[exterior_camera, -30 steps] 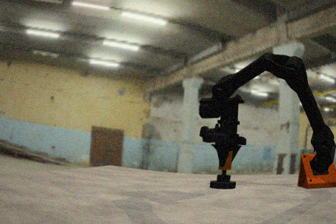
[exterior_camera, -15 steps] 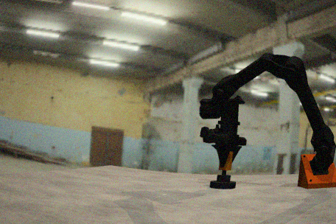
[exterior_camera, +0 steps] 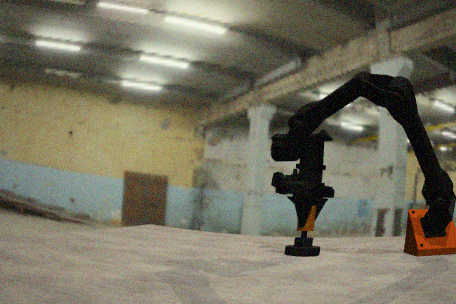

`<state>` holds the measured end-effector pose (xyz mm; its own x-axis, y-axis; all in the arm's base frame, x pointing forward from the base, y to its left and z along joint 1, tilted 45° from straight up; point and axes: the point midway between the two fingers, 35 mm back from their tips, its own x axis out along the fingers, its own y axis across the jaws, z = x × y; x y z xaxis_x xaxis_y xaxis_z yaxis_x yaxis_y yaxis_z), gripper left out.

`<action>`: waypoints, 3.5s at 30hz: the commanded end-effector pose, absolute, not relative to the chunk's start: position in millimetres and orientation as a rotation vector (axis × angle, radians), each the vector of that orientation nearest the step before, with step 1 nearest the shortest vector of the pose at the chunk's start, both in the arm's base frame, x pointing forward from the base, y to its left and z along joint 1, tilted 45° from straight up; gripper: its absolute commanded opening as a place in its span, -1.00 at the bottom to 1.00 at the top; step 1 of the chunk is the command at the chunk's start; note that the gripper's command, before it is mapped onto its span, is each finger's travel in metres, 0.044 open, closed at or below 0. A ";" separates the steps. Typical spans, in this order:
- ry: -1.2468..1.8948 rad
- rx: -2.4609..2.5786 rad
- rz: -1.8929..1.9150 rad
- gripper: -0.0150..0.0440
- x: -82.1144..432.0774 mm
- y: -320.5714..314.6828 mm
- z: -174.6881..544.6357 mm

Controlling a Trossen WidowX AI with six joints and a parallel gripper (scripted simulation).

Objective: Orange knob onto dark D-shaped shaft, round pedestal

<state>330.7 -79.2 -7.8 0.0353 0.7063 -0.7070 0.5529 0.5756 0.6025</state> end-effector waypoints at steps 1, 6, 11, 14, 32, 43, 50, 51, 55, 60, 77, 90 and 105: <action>1.625 1.069 0.169 -0.49 331.4 -79.3 -8.0; 1.625 1.069 0.169 -0.49 331.4 -79.3 -8.0; 1.625 1.069 0.169 -0.49 331.4 -79.3 -8.0; 1.625 1.069 0.169 -0.49 331.4 -79.3 -8.0; 1.639 1.116 0.119 -0.49 332.6 -82.9 -1.7; 1.642 1.124 0.111 -0.49 333.8 -80.4 -4.6; 1.642 1.124 0.111 -0.49 332.1 -77.4 -6.0; 1.642 1.124 0.111 -0.49 332.1 -77.0 -6.4; 1.642 1.124 0.111 -0.49 332.2 -76.5 -6.9; 1.641 1.123 0.112 -0.49 331.7 -76.9 -8.8; 1.641 1.123 0.112 -0.49 333.6 -67.7 -17.9; 1.648 1.120 0.112 -0.31 332.2 -67.3 -18.0; 1.648 1.120 0.112 1.00 332.2 -67.3 -18.0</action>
<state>332.2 -67.0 -18.1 0.0322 0.7061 -0.7074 0.6043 0.5500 0.5765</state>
